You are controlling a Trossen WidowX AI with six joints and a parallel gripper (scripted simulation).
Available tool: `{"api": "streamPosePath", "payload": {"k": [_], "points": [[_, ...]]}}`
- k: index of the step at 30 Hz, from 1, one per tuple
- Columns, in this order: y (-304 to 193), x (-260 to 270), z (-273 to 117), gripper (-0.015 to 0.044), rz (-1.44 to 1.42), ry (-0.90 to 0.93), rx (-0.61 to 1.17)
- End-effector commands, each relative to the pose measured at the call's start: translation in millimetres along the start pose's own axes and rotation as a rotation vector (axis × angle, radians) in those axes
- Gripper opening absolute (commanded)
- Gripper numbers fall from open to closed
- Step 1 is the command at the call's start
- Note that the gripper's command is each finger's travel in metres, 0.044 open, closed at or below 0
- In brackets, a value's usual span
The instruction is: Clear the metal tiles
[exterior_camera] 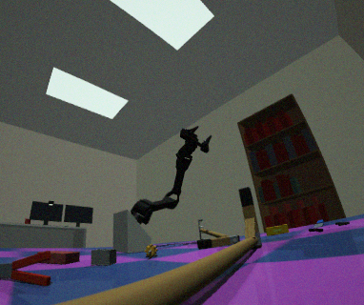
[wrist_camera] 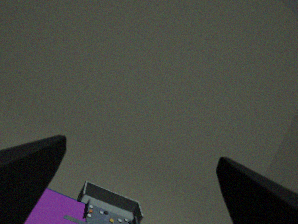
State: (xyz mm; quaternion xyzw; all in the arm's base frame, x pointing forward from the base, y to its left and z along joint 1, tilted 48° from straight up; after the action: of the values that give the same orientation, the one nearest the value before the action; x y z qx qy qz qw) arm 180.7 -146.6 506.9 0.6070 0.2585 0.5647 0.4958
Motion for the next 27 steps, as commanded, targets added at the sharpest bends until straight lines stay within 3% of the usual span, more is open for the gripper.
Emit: {"api": "streamPosePath", "payload": {"k": [1, 27], "points": [[4, -14, 2, 0.0440, 0.012, -0.032, -0.012], [34, -112, -14, 0.0440, 0.064, -0.261, -0.123]]}}
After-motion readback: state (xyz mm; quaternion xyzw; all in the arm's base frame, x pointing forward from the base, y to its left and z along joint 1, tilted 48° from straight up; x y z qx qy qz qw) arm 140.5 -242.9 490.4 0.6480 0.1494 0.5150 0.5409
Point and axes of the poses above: the point midway between the two fingers, 35 mm back from their tips, its own z axis out along the fingers, its own x axis across the jaws, y = z × x, the point moved 4 cm from there along -z, back along the fingers, and after that the axes turned 2 degrees about -z, right-handed, at the moved point
